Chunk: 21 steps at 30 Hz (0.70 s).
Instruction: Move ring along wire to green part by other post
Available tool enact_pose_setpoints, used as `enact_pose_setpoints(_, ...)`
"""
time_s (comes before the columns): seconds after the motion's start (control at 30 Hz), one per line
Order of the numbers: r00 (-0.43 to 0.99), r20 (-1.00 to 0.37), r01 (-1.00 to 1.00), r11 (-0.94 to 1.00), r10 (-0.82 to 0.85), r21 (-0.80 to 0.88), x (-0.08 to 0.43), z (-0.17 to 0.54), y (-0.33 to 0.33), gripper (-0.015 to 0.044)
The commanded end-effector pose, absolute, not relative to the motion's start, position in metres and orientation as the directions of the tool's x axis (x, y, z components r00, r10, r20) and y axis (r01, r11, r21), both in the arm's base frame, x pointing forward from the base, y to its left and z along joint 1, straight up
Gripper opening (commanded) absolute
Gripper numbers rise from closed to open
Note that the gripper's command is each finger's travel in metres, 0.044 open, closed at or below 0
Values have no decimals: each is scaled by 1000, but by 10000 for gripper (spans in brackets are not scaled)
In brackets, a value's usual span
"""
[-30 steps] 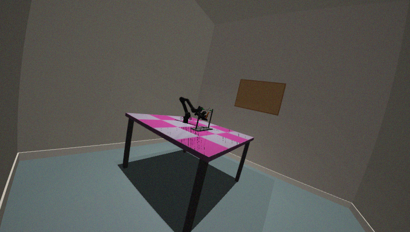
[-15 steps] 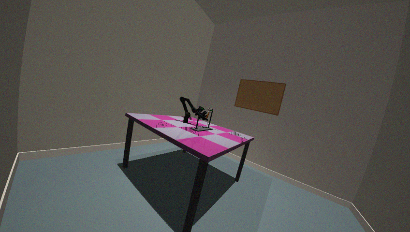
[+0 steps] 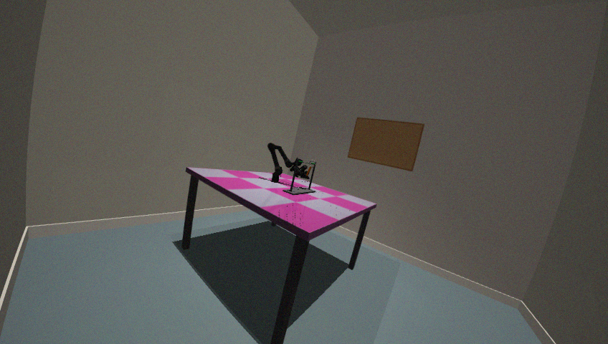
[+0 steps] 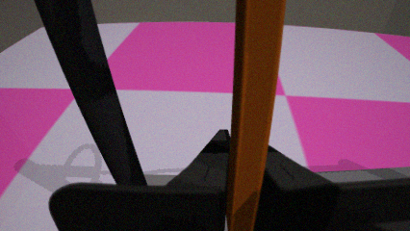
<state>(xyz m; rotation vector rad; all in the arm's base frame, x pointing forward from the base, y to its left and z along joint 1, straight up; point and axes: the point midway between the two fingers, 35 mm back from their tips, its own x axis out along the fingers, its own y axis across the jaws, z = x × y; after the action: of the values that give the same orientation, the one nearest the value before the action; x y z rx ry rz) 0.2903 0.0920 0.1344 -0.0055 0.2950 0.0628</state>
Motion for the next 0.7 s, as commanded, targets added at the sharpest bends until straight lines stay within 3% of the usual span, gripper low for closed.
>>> enact_pose_setpoints(0.0,954,-294,-57,998,55,3,290,128,92,-150)
enact_pose_setpoints(0.67,954,-294,-57,998,55,3,290,115,92,-150)
